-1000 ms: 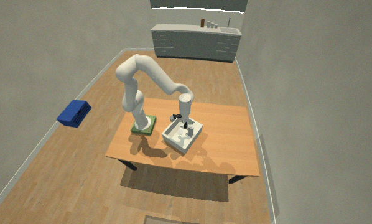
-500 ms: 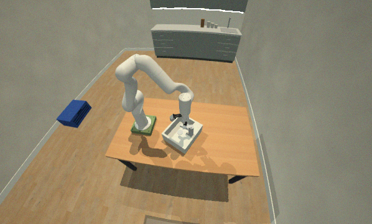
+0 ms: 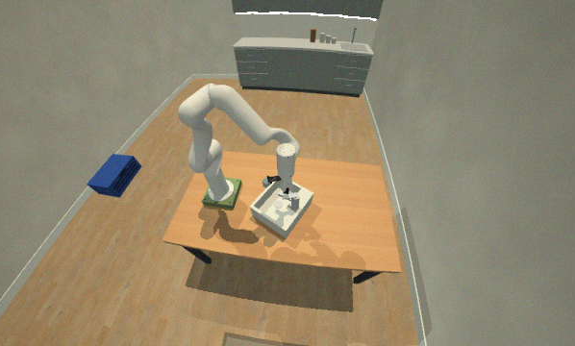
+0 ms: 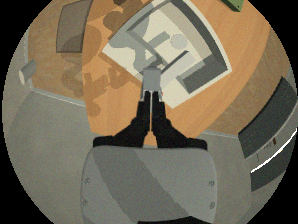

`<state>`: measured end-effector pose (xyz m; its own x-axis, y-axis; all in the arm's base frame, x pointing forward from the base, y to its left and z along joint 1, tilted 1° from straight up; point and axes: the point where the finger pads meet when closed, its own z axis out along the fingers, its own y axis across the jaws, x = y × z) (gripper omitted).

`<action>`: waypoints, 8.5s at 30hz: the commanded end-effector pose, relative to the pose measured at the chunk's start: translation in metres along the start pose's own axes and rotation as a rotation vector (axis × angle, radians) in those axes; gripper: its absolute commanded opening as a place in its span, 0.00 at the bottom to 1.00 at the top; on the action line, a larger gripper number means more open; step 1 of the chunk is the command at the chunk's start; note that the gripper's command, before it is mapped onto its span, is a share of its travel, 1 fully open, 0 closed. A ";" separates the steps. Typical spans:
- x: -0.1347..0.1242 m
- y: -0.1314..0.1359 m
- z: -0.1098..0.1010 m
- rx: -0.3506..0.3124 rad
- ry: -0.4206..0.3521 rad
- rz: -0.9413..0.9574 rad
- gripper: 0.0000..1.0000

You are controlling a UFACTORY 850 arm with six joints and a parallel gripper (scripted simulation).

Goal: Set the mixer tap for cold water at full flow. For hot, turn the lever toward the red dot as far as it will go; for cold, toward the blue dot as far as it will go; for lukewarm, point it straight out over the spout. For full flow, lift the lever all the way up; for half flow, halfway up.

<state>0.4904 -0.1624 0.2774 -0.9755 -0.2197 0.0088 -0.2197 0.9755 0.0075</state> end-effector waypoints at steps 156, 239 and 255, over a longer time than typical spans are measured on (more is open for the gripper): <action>0.000 0.000 0.001 0.003 0.002 -3.141 0.65; -0.001 0.000 0.034 0.003 0.002 -3.141 0.65; -0.001 0.000 0.040 0.003 0.002 -3.141 0.65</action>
<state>0.4899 -0.1623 0.2387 0.9757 0.2190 -0.0089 0.2190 -0.9757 -0.0075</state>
